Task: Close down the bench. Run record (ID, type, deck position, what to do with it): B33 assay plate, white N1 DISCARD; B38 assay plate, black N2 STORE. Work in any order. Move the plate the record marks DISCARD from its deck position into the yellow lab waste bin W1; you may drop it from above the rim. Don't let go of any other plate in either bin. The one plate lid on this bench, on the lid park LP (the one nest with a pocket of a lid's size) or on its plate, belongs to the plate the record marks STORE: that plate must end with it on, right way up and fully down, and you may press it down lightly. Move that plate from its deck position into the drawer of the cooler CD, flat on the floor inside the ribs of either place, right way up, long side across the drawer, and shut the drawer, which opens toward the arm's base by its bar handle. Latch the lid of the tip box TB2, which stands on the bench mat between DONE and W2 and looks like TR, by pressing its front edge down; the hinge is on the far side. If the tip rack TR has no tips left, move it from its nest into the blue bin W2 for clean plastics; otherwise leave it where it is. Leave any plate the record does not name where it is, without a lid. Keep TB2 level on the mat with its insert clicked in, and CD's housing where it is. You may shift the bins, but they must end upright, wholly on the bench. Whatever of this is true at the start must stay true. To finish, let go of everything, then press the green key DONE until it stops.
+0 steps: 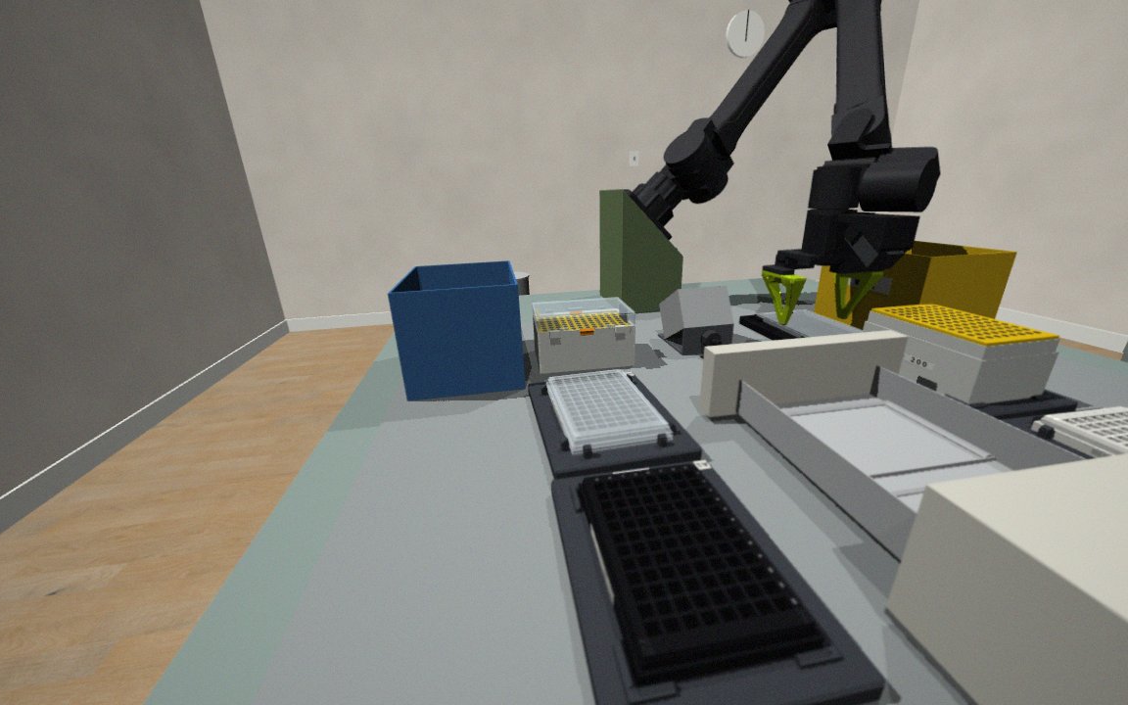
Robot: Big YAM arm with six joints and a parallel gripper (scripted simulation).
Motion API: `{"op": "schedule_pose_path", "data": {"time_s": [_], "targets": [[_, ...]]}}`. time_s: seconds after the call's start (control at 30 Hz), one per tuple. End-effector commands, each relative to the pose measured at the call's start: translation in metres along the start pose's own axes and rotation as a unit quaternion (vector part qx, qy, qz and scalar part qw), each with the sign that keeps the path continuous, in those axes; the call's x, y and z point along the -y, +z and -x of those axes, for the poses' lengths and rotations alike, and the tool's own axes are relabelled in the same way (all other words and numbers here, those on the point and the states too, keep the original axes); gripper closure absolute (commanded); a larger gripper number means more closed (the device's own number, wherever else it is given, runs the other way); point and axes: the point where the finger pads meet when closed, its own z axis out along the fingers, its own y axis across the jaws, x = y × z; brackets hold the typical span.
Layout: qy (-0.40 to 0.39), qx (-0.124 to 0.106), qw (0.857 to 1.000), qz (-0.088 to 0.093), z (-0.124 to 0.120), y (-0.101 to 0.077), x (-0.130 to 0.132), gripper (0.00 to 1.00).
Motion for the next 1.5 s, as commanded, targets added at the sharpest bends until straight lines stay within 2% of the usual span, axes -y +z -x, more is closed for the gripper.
{"op": "schedule_pose_path", "data": {"time_s": [0.0, 0.07, 0.1, 0.17, 0.27, 0.33, 0.43, 1.47], "targets": [[0.01, 0.001, 1.0, -0.002, -0.002, 0.005, 0.004, 0.0], [0.01, 0.001, 1.0, -0.002, -0.002, 0.005, 0.004, 0.0], [0.006, 0.01, 1.0, 0.001, 0.001, 0.001, 0.001, 0.0], [0.009, -0.001, 1.0, -0.002, -0.003, 0.01, 0.003, 0.0], [0.009, -0.001, 1.0, -0.002, -0.003, 0.014, 0.004, 0.0], [0.017, 0.011, 1.0, -0.001, 0.003, 0.007, 0.007, 0.0], [0.014, 0.004, 1.0, -0.002, -0.001, 0.009, 0.005, 0.0], [0.012, 0.004, 1.0, -0.002, -0.001, 0.009, 0.005, 0.0]]}}
